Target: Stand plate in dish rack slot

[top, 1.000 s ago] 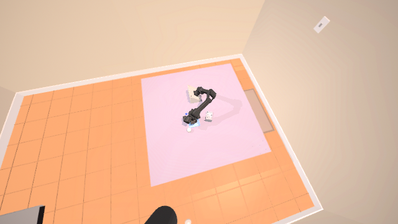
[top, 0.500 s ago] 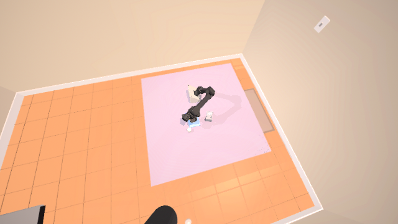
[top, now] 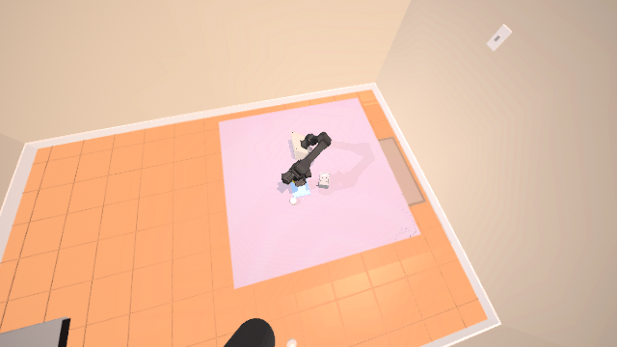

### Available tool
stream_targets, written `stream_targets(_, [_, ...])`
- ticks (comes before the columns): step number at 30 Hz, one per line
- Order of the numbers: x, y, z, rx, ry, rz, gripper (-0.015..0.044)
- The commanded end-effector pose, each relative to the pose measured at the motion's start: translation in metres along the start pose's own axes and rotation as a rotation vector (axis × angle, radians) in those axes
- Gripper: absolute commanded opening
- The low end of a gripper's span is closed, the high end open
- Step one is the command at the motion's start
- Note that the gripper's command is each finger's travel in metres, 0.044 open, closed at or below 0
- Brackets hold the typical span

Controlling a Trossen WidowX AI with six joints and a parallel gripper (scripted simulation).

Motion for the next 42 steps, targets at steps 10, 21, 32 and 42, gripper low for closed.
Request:
stream_targets(10, [0.033, -0.003, 0.018, -0.002, 0.018, -0.219, 0.0000])
stream_targets(21, [0.085, -0.001, 0.023, -0.028, 0.059, -0.565, 0.0000])
stream_targets(32, [0.140, 0.009, 0.026, -0.058, 0.056, -0.934, 0.0000])
stream_targets(42, [0.187, 0.024, 0.024, -0.079, 0.040, -1.274, 0.0000])
Point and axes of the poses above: the point midway between the two fingers, 35 mm back from their tips, its own z axis back along the fingers, its own x axis across the jaws, y = z × x, the point moved 3 cm from there along z, back along the fingers, and after that the axes turned 5 degrees about z, right-handed, at the moved point
